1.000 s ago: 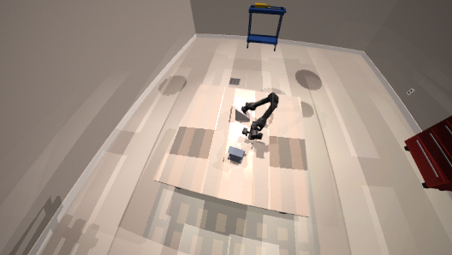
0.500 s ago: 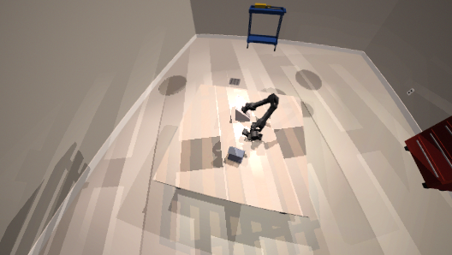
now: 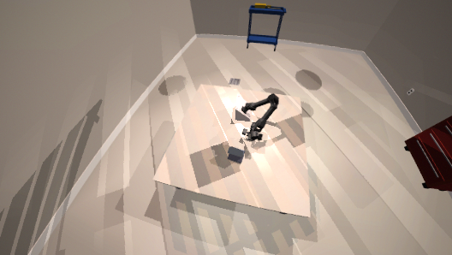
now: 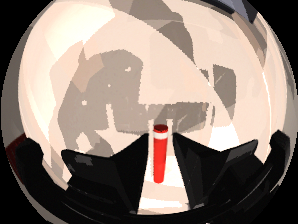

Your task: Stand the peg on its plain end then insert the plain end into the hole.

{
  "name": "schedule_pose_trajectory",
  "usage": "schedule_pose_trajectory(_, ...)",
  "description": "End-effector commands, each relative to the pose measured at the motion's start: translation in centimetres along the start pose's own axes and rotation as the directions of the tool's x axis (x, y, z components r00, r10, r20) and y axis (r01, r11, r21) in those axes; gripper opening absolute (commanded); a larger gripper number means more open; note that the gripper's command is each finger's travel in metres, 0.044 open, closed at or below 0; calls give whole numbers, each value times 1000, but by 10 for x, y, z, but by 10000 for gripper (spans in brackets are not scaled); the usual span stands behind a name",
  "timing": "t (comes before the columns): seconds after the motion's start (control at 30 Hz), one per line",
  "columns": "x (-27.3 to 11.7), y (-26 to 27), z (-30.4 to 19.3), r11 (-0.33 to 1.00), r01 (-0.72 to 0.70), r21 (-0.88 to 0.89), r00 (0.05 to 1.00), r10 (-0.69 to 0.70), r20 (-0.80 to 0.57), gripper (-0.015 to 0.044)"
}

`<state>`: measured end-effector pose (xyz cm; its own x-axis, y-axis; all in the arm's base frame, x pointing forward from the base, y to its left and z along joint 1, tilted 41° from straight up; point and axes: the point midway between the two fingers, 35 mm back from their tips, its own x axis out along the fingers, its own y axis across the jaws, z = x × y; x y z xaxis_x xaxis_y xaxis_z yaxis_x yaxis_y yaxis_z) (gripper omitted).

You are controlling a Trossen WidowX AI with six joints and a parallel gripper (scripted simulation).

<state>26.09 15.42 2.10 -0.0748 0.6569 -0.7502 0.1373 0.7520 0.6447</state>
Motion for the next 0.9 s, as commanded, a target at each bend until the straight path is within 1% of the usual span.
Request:
schedule_pose_trajectory(0.0, 1, 0, -1, 1000, -1, 5, 1000, 1, -3, 110)
schedule_pose_trajectory(0.03, 1, 0, -1, 1000, -1, 5, 1000, 1, -3, 110)
schedule_pose_trajectory(0.33, 1, 0, -1, 1000, -1, 5, 1000, 1, -3, 50)
schedule_pose_trajectory(0.57, 0, 0, -1, 1000, -1, 3, 1000, 1, 7, 50)
schedule_pose_trajectory(0.87, -6, 0, -4, 1000, 0, 1, 996, 0, 94, 50)
